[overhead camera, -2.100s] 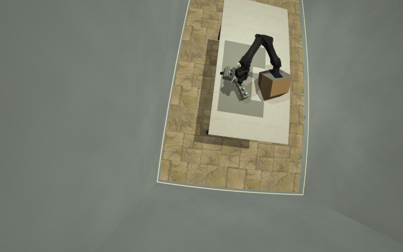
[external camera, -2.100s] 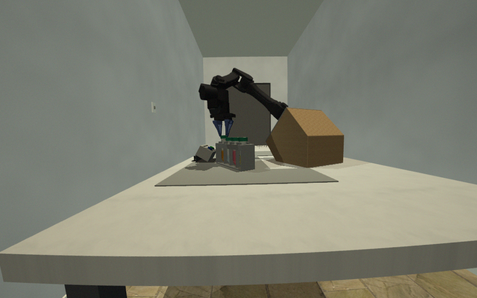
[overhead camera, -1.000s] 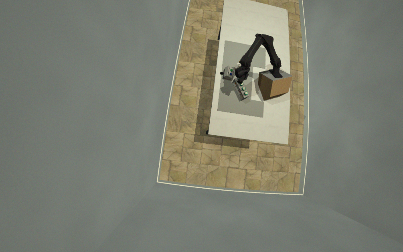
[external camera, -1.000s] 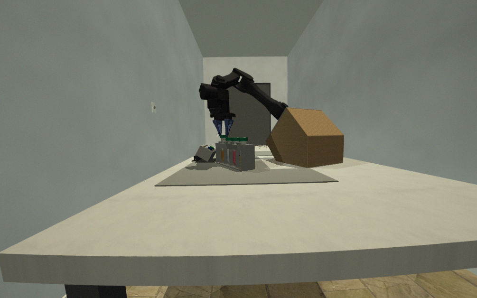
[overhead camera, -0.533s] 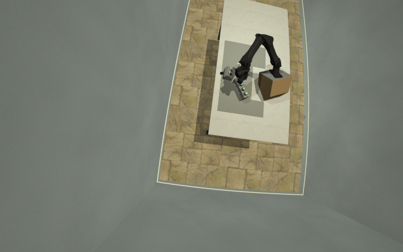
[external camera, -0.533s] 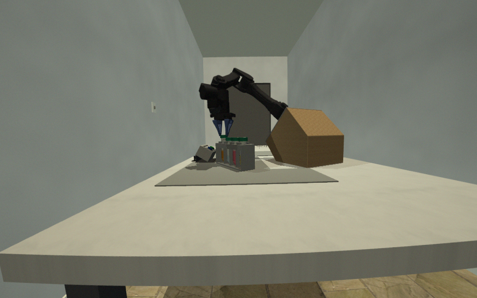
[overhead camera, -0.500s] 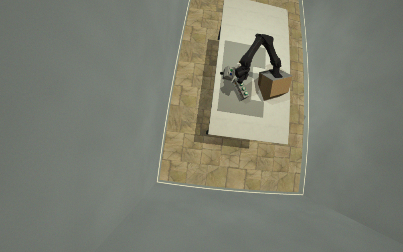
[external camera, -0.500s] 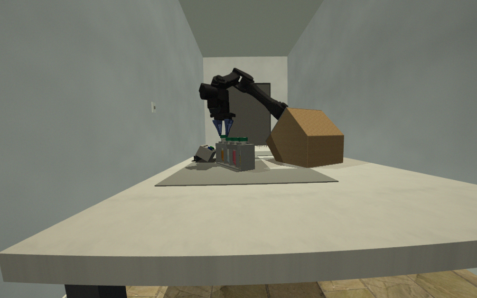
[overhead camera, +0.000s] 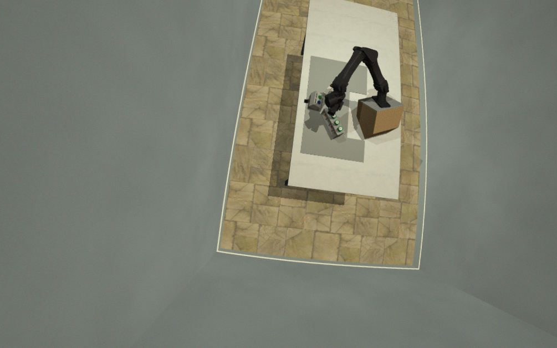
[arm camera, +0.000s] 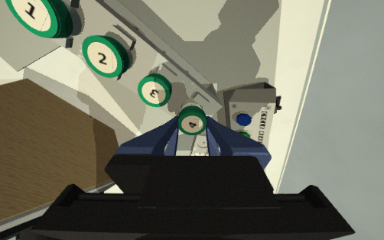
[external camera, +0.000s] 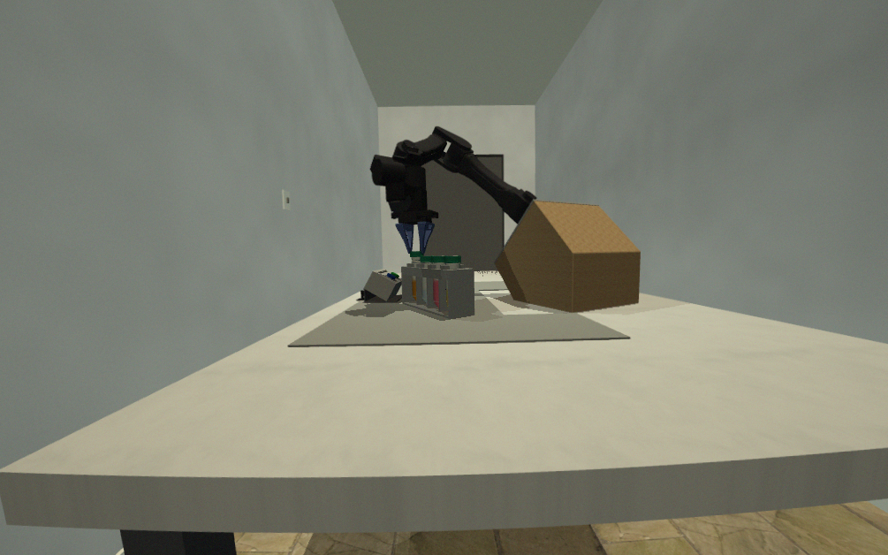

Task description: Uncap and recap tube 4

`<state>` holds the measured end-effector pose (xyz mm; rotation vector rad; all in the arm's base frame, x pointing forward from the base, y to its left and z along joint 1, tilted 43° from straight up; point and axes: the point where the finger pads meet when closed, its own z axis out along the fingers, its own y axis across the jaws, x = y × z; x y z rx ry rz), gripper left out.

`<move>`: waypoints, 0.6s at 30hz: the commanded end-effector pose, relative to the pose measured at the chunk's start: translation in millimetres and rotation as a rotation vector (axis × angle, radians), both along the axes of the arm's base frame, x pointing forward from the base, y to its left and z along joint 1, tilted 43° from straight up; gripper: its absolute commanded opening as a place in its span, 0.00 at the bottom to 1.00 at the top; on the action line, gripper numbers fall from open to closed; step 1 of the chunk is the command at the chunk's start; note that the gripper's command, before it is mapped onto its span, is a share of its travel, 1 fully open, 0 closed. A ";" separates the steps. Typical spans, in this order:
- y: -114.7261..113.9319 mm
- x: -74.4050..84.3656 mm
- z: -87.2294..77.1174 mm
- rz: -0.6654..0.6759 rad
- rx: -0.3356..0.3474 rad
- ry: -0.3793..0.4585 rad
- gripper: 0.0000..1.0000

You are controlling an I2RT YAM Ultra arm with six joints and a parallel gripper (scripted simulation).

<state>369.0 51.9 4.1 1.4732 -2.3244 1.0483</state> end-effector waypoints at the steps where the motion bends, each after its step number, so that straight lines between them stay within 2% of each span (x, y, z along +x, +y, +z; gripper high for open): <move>1: 8.2 -4.0 5.1 0.018 0.008 -0.015 0.00; 6: 11.0 2.0 6.3 0.020 0.018 -0.035 0.00; 18: 11.1 1.8 5.8 0.019 0.014 -0.027 0.00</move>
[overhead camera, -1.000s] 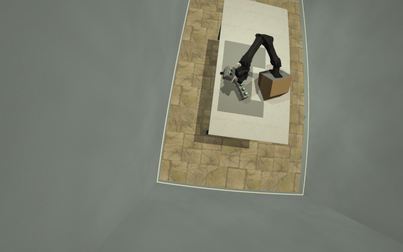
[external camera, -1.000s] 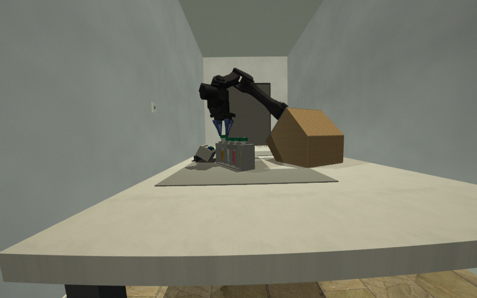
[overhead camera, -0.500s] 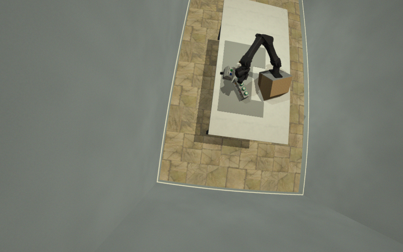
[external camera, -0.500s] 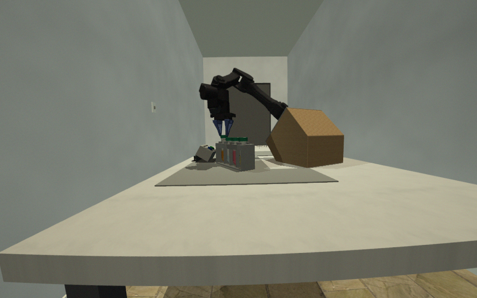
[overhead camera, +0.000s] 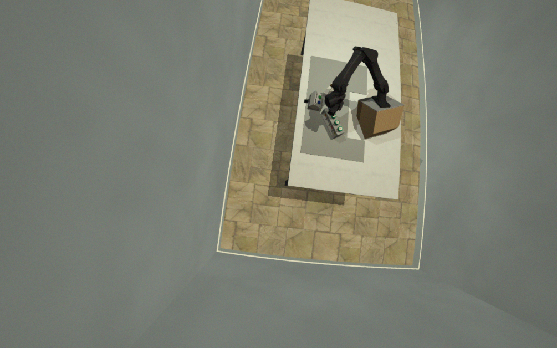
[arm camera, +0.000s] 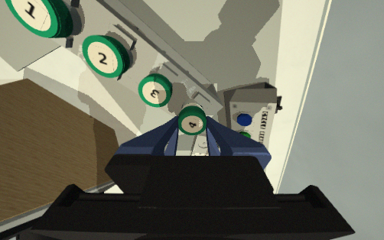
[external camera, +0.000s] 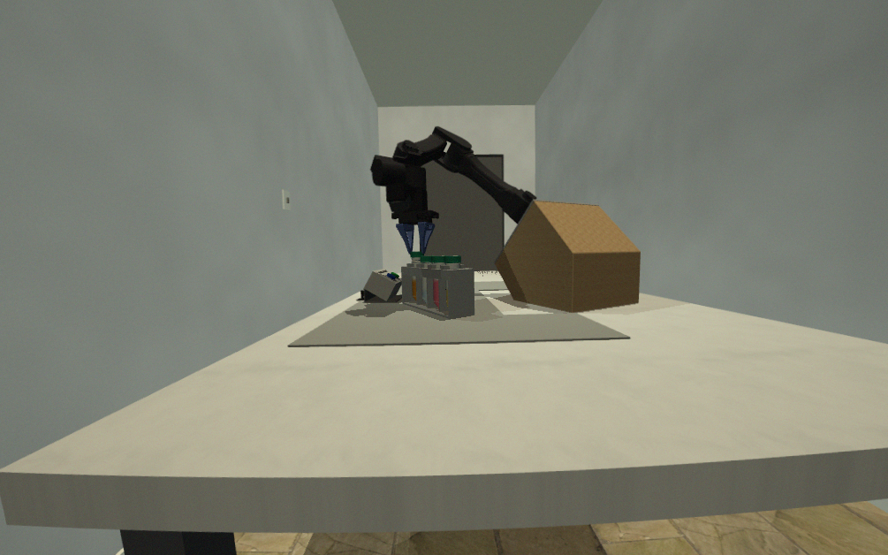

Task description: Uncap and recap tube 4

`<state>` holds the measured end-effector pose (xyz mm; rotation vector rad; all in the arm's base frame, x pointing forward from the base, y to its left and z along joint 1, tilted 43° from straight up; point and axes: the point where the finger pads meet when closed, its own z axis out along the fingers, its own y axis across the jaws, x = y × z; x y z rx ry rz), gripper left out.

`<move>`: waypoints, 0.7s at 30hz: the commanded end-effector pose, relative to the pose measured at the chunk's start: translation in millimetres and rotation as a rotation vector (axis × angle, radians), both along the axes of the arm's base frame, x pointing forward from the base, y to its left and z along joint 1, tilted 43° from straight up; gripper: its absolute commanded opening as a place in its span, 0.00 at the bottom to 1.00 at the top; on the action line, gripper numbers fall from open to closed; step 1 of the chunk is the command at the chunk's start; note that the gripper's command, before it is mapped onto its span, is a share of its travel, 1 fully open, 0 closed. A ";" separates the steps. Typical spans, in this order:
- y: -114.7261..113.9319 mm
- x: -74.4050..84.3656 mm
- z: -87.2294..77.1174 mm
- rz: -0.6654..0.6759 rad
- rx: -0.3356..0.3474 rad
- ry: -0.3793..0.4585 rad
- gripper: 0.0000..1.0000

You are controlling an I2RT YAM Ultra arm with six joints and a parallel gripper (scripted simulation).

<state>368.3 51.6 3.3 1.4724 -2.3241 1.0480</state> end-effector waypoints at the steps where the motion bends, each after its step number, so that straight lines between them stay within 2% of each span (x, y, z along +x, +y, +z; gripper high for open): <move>1: 11.5 2.7 6.5 0.020 0.014 -0.027 0.00; 21: 13.4 5.5 4.8 0.019 0.014 -0.027 0.00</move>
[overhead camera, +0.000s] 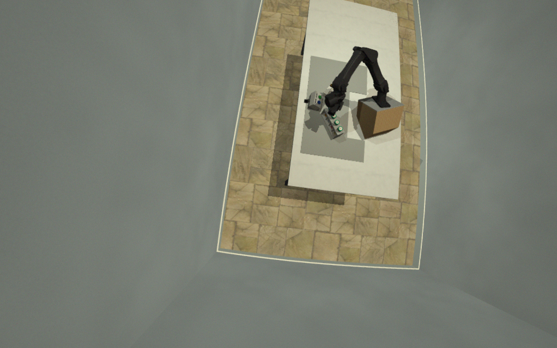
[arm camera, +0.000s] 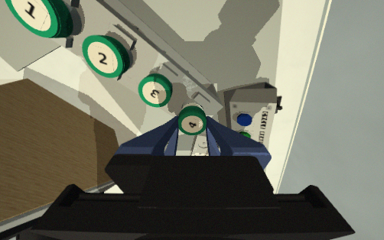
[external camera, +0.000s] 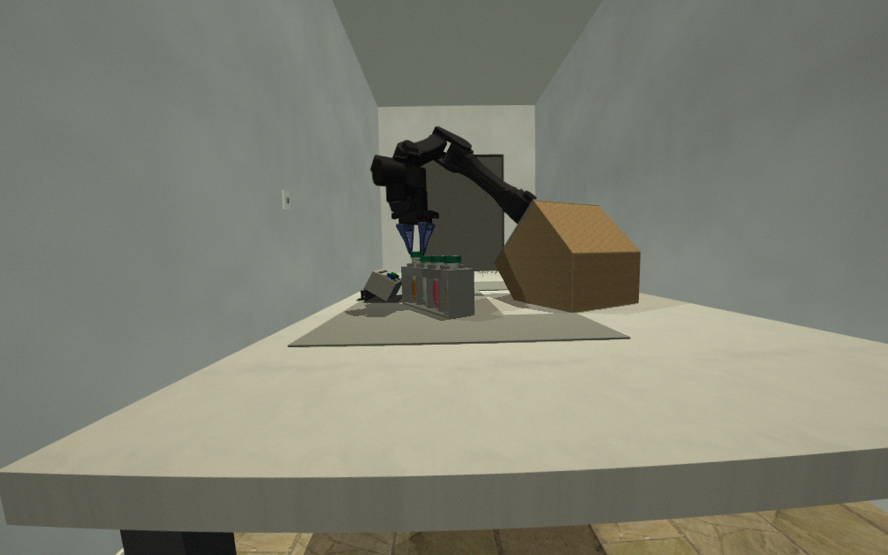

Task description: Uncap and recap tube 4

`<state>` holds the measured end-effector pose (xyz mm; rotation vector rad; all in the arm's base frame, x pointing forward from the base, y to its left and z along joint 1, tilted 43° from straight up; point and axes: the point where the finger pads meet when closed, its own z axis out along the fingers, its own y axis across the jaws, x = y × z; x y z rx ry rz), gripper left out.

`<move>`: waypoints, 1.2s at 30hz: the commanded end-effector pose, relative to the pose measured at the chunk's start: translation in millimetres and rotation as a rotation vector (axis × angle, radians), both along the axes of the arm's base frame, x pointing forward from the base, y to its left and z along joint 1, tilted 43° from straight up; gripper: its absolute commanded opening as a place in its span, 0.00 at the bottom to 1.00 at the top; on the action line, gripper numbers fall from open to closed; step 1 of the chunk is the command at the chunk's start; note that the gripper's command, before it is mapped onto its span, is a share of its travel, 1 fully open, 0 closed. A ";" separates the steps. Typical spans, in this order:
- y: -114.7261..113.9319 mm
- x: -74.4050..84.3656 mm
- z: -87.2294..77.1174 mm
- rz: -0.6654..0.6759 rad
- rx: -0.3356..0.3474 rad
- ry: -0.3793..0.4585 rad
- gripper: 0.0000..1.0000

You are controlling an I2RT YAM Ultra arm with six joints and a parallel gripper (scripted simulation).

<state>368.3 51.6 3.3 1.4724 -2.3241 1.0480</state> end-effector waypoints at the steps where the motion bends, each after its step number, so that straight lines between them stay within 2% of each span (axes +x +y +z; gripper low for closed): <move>1: 13.6 5.6 4.7 0.019 0.015 -0.027 0.00; 5: 13.7 5.8 4.1 0.019 0.014 -0.026 0.00; 6: 0.4 -3.4 -11.6 0.018 -0.009 0.015 0.00; 7: 9.3 1.5 -4.3 0.026 0.005 -0.007 0.00; 8: 14.0 5.5 10.7 0.019 0.018 -0.032 0.00; 12: 17.1 4.9 15.8 0.018 0.024 -0.037 0.00; 36: 17.4 5.8 7.8 0.018 0.015 -0.022 0.00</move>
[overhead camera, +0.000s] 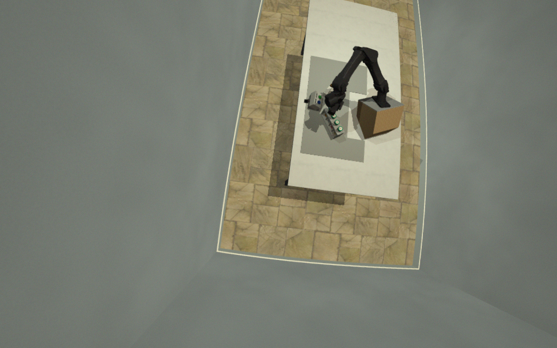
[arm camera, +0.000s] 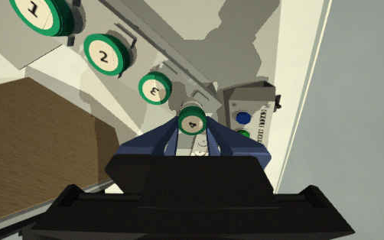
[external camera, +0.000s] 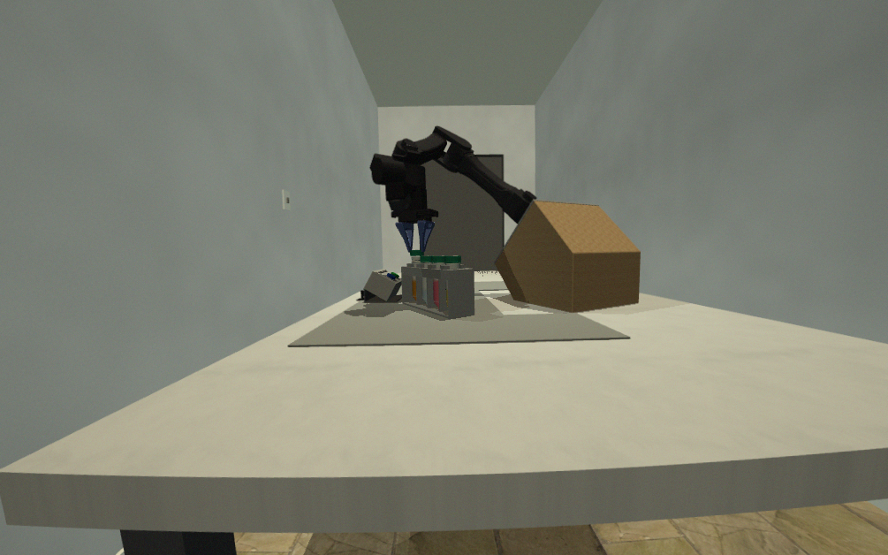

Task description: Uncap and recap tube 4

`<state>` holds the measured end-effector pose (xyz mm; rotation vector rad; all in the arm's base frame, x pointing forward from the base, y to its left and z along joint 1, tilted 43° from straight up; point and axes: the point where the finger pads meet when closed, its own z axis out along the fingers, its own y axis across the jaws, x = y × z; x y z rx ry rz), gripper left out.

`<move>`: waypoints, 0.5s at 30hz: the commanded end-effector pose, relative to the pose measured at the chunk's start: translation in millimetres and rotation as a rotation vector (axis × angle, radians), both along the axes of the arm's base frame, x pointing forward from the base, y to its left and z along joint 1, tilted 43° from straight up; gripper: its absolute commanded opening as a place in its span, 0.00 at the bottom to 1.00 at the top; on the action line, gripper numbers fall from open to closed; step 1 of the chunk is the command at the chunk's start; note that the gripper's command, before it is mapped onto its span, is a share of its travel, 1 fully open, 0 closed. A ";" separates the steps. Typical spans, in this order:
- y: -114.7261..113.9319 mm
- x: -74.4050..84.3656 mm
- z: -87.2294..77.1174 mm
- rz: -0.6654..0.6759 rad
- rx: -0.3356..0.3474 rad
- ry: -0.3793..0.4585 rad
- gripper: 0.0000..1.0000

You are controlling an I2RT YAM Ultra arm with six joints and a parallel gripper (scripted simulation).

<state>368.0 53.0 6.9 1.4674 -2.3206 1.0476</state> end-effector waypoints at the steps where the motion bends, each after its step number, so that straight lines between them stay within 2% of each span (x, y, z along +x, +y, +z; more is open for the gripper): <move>1: 16.0 6.2 4.1 0.022 0.019 -0.025 0.00; 8: 16.4 6.0 3.8 0.022 0.019 -0.024 0.00; 9: 17.5 8.0 11.4 0.022 0.029 -0.044 0.00; 10: 17.6 8.1 11.7 0.022 0.030 -0.045 0.00; 15: 17.0 6.8 7.6 0.022 0.023 -0.032 0.00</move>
